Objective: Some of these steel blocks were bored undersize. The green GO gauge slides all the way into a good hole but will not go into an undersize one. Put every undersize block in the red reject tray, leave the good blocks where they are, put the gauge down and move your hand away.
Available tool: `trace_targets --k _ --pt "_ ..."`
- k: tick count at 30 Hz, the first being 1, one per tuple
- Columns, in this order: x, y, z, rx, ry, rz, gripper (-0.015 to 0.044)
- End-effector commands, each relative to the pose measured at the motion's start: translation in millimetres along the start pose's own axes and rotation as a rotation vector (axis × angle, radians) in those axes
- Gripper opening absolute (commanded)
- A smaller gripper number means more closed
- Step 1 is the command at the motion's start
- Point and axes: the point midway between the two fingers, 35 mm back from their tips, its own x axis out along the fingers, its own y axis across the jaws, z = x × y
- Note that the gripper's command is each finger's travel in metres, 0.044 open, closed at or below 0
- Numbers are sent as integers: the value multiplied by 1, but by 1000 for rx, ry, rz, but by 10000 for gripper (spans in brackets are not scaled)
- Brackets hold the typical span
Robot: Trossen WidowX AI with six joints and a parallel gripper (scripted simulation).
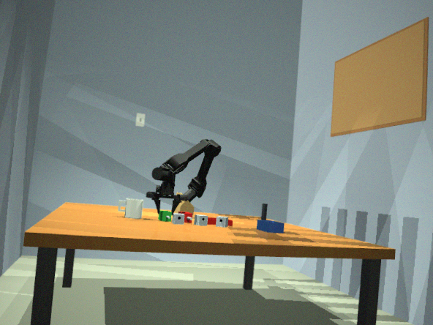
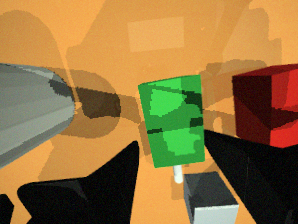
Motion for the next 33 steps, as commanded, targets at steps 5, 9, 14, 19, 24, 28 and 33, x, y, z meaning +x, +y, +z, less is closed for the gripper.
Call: trace_targets --k 5,9,14,19,24,28,33 --pt "12 -2 1 6 -2 -7 300" --pt "17 -3 2 6 -2 -7 300" --pt "24 -5 3 6 -2 -8 300" --pt "23 -4 2 1 -1 -2 247" --pt "23 -4 2 1 -1 -2 214" --pt "23 -4 2 1 -1 -2 188" --pt "9 -3 2 2 -1 -2 95"
